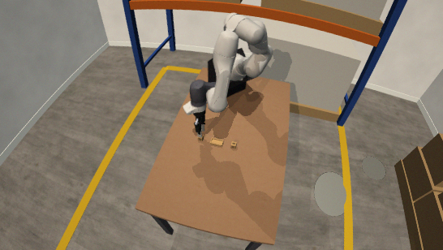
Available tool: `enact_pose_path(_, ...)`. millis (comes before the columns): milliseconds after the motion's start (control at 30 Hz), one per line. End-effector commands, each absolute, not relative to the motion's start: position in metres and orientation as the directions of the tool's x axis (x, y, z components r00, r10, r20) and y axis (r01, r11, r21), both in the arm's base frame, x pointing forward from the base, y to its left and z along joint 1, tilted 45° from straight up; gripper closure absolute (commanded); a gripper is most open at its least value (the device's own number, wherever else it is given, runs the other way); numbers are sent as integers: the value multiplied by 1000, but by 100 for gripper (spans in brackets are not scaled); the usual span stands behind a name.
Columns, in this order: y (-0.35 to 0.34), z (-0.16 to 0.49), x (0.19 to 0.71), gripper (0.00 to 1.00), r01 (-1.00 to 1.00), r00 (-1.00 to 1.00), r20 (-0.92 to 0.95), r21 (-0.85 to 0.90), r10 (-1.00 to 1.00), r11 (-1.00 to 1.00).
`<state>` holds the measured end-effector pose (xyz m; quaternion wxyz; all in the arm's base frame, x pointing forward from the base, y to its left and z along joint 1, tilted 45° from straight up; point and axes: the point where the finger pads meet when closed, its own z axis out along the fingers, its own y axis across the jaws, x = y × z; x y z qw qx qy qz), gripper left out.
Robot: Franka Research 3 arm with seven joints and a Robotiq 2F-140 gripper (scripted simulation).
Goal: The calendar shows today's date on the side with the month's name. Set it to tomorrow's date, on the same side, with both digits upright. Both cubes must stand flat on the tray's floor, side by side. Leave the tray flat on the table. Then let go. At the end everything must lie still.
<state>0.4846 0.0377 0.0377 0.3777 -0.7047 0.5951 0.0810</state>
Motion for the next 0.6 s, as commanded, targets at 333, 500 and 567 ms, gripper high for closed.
enact_pose_path(333, 41, 29, 492, 71, -896, 278, -554, -443, -784, -4)
enact_pose_path(500, 42, 28, 493, 71, -896, 278, -554, -443, -784, -4)
enact_pose_path(567, 42, 28, 493, 71, -896, 278, -554, -443, -784, -4)
